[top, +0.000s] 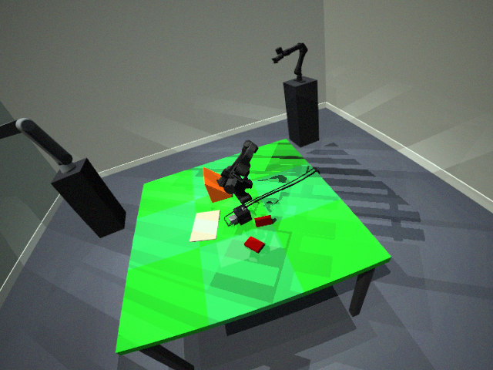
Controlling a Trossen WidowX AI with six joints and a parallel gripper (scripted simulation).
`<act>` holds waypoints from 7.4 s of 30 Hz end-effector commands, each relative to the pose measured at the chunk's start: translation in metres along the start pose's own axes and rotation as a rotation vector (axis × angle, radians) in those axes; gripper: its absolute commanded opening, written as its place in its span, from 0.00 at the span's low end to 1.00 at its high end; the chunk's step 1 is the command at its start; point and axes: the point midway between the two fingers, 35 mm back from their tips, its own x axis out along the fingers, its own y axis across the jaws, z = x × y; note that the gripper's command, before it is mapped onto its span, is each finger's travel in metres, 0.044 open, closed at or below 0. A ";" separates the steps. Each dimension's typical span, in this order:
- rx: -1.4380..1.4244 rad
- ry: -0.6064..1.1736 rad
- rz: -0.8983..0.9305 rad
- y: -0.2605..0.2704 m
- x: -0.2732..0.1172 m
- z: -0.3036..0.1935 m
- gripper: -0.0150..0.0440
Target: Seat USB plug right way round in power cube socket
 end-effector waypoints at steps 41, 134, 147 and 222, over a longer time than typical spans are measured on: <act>0.009 -0.001 -0.003 -0.001 0.005 0.001 0.25; 0.008 -0.002 -0.004 -0.001 0.016 0.002 0.25; 0.008 -0.002 -0.004 -0.001 0.018 0.002 0.25; 0.010 0.002 -0.009 -0.001 0.019 0.000 0.42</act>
